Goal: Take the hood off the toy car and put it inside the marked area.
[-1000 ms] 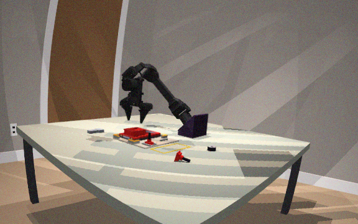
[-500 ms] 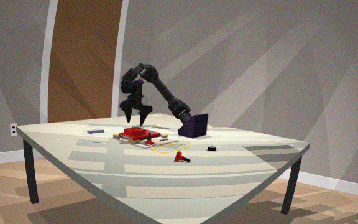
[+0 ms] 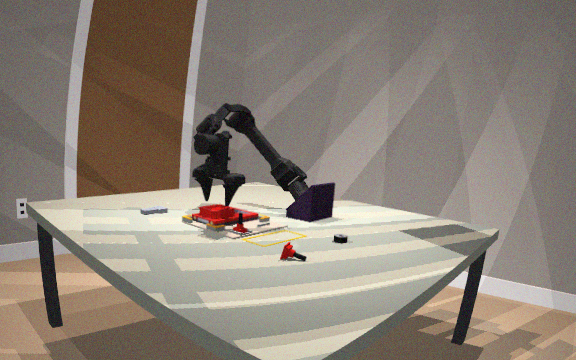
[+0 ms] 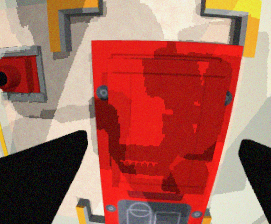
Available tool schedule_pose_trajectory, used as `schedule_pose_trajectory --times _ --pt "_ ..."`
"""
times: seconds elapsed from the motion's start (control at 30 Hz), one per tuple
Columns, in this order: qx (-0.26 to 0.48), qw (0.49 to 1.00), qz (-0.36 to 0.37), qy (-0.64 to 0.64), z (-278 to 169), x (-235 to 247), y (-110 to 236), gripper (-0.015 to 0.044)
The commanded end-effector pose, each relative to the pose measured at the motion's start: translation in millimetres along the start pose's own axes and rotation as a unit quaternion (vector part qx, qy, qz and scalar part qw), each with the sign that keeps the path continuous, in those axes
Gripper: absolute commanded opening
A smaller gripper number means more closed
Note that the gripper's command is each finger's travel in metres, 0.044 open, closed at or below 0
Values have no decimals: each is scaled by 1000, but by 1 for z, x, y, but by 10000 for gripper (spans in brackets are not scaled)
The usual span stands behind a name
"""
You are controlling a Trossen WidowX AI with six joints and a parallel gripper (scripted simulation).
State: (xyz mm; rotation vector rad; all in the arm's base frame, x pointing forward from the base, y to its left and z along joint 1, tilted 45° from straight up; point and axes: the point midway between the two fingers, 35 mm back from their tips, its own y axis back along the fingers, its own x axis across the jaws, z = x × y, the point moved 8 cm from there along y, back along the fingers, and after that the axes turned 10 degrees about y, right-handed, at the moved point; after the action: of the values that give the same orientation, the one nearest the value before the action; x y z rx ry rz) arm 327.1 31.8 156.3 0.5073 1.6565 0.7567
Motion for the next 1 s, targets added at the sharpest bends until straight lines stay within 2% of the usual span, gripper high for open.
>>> schedule_pose_trajectory --times 0.0,0.97 --pt "2 1000 -3 3 -2 1 -4 440" --pt "2 1000 -3 3 -3 0 -20 440"
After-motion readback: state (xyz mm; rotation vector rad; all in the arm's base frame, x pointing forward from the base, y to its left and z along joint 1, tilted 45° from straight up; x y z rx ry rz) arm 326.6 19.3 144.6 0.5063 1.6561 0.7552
